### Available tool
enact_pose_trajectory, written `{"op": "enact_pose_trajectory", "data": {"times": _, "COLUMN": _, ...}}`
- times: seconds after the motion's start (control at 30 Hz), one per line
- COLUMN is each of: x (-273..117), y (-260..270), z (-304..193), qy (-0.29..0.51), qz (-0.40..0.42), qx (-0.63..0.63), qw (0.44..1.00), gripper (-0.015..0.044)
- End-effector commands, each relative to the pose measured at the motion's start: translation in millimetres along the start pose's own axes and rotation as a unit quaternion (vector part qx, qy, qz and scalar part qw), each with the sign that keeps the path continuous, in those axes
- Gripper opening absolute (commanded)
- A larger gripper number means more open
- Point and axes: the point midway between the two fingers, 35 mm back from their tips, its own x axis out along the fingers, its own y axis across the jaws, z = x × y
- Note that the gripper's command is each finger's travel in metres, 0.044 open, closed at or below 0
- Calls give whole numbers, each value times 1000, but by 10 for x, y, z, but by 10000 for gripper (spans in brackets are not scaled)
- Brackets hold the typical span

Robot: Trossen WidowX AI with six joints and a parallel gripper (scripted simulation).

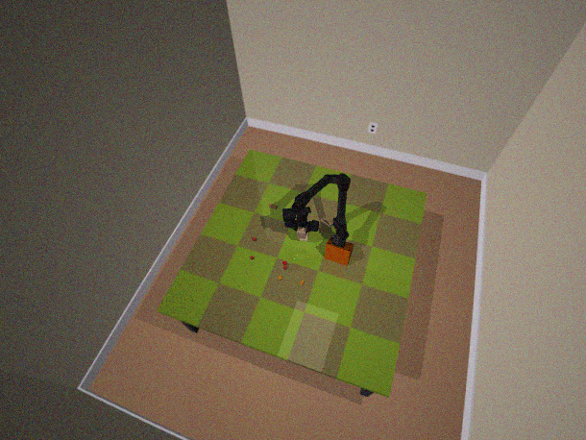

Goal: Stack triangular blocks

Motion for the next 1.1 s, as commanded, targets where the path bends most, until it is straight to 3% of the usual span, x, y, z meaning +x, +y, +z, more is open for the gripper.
{"op": "enact_pose_trajectory", "data": {"times": 0.0, "x": 166, "y": -3, "z": 88, "qy": -2, "qz": 2, "qx": 0, "qw": 1000, "gripper": 0}}
{"op": "enact_pose_trajectory", "data": {"times": 0.67, "x": 709, "y": -57, "z": 320, "qy": -7, "qz": 0, "qx": 0, "qw": 1000, "gripper": 0}}
{"op": "enact_pose_trajectory", "data": {"times": 1.07, "x": 710, "y": -52, "z": 328, "qy": -9, "qz": 2, "qx": 2, "qw": 1000, "gripper": 0}}
